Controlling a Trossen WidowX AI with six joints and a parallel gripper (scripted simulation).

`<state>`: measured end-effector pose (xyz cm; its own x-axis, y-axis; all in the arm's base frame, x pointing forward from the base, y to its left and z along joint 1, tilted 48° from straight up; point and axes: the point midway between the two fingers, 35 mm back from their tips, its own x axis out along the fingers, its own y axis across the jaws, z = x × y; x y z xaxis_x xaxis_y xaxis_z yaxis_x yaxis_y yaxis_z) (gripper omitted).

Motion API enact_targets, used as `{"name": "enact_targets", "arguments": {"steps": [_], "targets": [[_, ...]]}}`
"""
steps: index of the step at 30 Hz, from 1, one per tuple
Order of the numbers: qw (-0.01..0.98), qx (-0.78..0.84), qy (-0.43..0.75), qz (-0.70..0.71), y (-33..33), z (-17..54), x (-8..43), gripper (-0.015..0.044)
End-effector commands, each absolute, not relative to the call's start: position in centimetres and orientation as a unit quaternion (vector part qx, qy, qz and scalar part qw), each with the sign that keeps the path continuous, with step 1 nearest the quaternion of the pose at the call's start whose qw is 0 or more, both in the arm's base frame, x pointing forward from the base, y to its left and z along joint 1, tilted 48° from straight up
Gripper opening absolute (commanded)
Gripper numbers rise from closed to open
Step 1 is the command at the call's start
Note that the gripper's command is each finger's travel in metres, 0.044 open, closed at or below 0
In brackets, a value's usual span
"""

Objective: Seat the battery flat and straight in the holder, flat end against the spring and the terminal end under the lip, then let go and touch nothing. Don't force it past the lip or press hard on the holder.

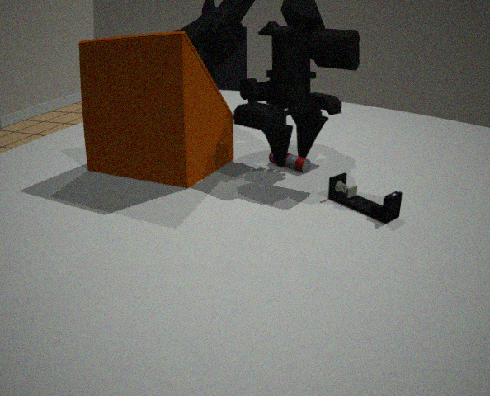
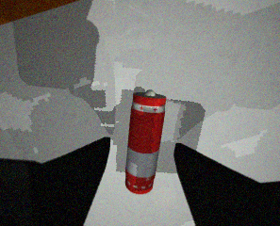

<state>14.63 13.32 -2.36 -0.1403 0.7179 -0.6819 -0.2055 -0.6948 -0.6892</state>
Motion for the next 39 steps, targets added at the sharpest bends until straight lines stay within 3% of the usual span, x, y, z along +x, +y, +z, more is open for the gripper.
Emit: {"name": "enact_targets", "arguments": {"steps": [1, 2, 7, 12, 31, 39], "targets": [[0.323, -0.567, -0.225, 0.723, 13.8, -2.7, 14.2, 0.0233], [0.323, -0.567, -0.226, 0.723, 13.8, -2.7, 14.2, 0.0233], [0.323, -0.567, -0.226, 0.723, 13.8, -2.7, 14.2, 0.0102], [0.323, -0.567, -0.226, 0.723, 13.8, -2.7, 14.2, 0.0071], [0.325, -0.567, -0.222, 0.724, 10.1, 0.7, 15.1, 0.0071], [0.427, -0.495, -0.076, 0.753, 9.7, 0.6, 17.2, 0.0071]]}}
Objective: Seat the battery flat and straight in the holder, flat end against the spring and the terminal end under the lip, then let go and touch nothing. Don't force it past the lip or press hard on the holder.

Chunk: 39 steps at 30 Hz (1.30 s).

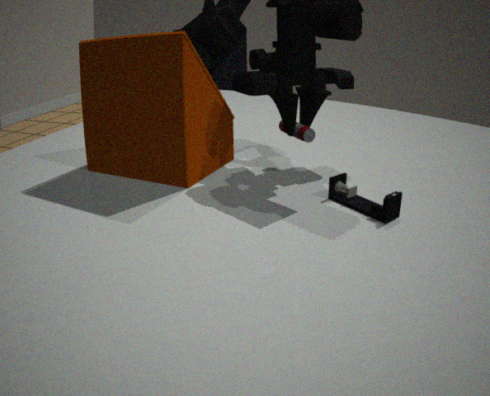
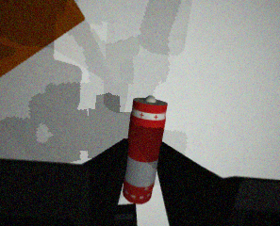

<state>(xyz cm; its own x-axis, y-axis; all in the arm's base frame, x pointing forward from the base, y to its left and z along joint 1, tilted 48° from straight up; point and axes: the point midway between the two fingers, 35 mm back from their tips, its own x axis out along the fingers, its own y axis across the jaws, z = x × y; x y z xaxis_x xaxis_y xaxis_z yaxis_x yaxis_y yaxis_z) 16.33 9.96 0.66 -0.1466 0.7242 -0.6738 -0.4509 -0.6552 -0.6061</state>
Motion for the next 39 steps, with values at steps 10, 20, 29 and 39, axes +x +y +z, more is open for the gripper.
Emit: {"name": "enact_targets", "arguments": {"steps": [10, 20, 29, 39], "targets": [[0.539, -0.373, 0.126, 0.745, 8.7, 0.1, 20.0, 0.0071], [0.618, -0.22, 0.314, 0.686, 7.9, -0.5, 22.7, 0.0071], [0.653, -0.068, 0.465, 0.594, 7.1, -1.3, 25.1, 0.0071], [0.648, 0.104, 0.603, 0.453, 6.1, -2.4, 27.6, 0.0071]]}}
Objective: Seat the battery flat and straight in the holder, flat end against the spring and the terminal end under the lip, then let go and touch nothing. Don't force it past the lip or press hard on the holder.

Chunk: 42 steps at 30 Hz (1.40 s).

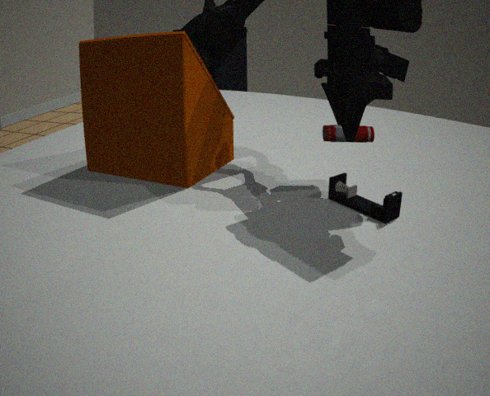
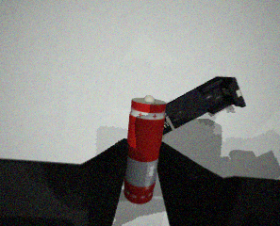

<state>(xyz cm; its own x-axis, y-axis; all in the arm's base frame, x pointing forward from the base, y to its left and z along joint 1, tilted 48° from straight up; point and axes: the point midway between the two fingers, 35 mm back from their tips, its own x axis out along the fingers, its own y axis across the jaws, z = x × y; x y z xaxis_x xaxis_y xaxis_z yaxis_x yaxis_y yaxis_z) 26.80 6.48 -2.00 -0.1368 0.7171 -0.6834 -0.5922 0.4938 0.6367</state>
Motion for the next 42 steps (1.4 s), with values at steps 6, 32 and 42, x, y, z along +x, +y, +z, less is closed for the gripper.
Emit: {"name": "enact_targets", "arguments": {"steps": [6, 32, 42], "targets": [[0.624, 0.204, 0.666, 0.354, 5.4, -3.2, 29.0, 0.0071], [0.585, 0.359, 0.709, 0.162, 5.3, -6.0, 31.2, 0.0071], [0.625, 0.365, 0.675, 0.144, 6.6, -7.2, 31.2, 0.0071]]}}
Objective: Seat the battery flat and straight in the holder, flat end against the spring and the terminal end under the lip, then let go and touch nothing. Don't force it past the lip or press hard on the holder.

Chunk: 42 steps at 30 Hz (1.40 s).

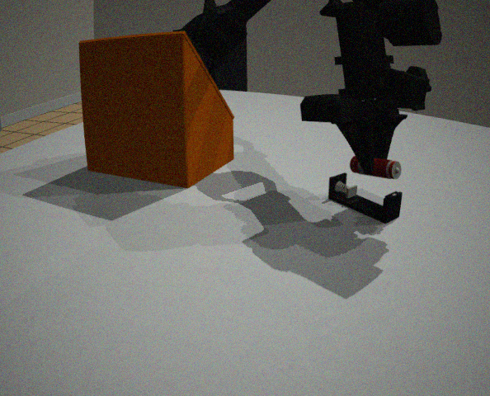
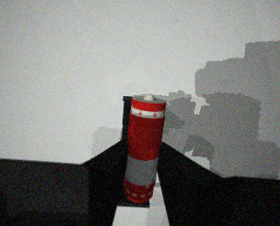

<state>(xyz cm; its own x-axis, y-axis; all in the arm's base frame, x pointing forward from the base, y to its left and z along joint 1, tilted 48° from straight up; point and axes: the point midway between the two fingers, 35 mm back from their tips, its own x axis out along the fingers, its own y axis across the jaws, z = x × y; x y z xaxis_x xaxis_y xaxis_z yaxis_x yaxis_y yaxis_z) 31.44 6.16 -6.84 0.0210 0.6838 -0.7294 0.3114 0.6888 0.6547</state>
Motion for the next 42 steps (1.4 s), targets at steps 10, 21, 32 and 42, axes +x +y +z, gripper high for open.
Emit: {"name": "enact_targets", "arguments": {"steps": [10, 21, 32, 42], "targets": [[0.647, 0.371, 0.652, 0.136, 7.3, -7.5, 31.2, 0.0071], [0.668, 0.371, 0.634, 0.121, 7.7, -8.2, 30.9, 0.0071], [0.689, 0.373, 0.613, 0.107, 8.0, -8.5, 30.6, 0.0071], [0.707, 0.376, 0.591, 0.094, 8.4, -8.6, 30.3, 0.0071]]}}
